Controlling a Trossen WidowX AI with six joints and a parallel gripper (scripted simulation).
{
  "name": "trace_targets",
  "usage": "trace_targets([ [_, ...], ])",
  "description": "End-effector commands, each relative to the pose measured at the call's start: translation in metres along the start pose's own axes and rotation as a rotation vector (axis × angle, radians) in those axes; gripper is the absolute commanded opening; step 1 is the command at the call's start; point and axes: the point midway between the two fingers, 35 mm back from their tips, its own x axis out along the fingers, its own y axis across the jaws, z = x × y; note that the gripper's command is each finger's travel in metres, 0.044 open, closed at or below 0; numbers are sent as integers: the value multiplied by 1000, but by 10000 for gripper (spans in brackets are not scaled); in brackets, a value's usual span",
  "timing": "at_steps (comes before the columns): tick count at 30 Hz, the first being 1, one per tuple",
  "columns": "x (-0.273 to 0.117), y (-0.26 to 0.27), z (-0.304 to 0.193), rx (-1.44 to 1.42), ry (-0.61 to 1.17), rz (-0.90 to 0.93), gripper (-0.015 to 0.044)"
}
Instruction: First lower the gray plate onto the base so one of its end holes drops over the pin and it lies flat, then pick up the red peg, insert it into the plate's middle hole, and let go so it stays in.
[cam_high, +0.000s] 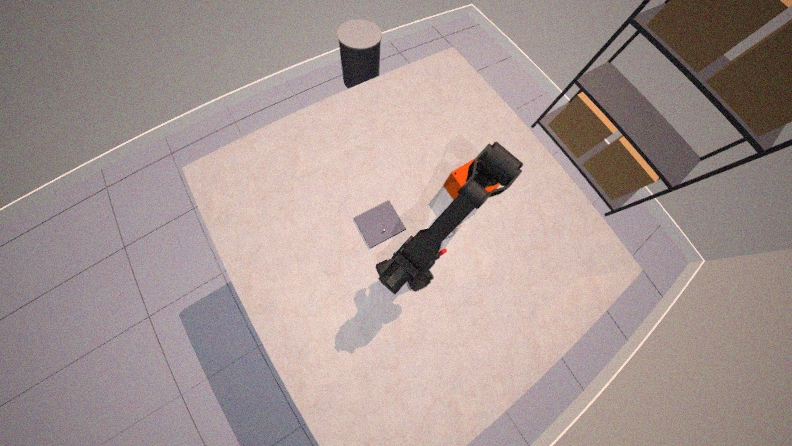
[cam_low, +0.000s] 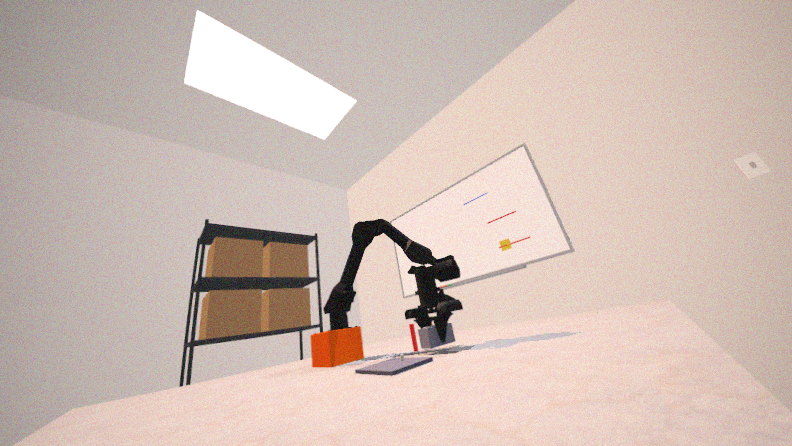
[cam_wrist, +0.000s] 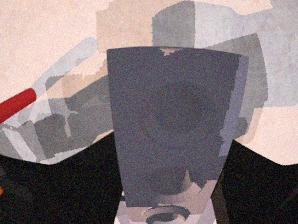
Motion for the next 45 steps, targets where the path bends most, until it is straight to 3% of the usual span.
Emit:
trace_targets([
  [1,-15,-4,1,4,-8,-8,0],
  [34,-117,0,-7,4,-7,-7,0],
  [45,-109,-5,-25,53,-5,-7,0],
])
